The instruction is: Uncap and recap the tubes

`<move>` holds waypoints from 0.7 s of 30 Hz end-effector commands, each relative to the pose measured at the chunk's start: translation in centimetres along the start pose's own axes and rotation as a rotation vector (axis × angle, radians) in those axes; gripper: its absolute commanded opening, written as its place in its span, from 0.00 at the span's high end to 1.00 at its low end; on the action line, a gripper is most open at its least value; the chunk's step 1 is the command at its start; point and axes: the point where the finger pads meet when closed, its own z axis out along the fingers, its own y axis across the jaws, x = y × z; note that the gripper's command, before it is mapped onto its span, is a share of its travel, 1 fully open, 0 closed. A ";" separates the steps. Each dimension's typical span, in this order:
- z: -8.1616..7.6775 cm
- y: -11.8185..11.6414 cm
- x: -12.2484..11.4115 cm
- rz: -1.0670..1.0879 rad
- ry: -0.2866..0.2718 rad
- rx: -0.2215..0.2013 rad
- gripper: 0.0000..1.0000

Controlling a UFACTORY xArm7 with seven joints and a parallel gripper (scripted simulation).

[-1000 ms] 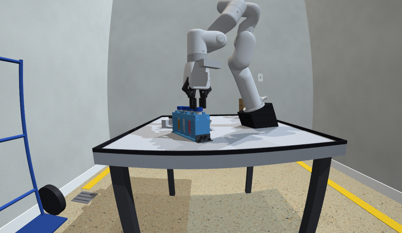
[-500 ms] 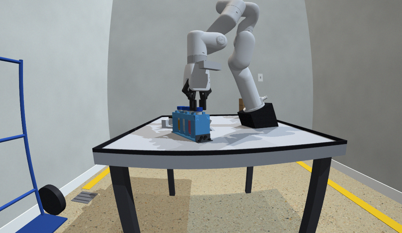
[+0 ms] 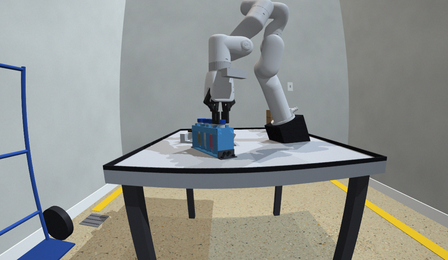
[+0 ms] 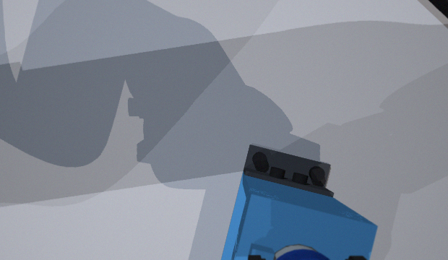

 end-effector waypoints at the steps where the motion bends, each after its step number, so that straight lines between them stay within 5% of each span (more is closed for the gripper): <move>1: -0.1 0.1 0.0 0.000 0.000 -0.003 1.00; 21: -0.1 0.1 0.0 0.320 0.001 -0.003 1.00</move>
